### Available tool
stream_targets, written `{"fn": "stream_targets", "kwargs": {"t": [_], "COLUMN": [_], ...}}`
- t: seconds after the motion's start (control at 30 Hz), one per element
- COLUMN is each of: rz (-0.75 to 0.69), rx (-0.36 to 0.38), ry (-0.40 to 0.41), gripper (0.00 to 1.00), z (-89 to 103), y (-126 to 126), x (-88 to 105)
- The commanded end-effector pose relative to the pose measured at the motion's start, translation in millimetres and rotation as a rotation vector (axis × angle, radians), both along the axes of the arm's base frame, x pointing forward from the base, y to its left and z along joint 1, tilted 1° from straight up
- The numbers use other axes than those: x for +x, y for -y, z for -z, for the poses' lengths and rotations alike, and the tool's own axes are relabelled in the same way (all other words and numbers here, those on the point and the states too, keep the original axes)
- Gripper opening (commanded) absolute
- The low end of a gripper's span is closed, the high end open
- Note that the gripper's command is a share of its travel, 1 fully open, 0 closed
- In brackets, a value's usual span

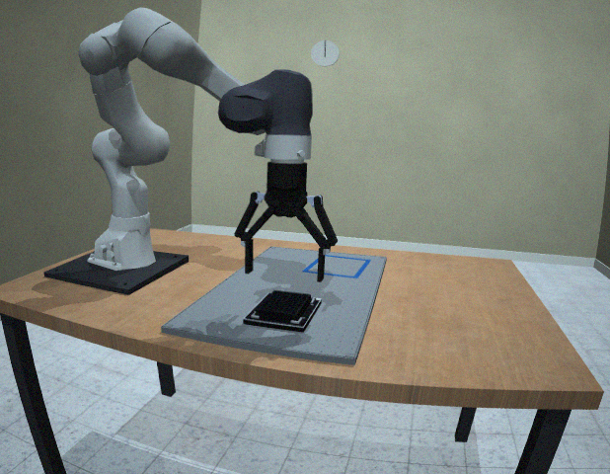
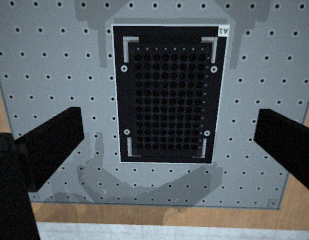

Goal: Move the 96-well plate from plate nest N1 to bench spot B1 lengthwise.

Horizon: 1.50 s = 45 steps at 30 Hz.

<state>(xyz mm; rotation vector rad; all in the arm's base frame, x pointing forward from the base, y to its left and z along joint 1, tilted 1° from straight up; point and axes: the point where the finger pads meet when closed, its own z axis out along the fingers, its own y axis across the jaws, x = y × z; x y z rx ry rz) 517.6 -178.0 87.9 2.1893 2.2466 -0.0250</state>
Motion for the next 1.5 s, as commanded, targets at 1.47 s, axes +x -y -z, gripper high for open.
{"fn": "stream_targets", "kwargs": {"t": [1.47], "rz": [0.001], "rx": [-0.001], "ry": [0.006], "gripper": [1.00], "z": [52.2], "y": [0.1], "x": [2.1]}}
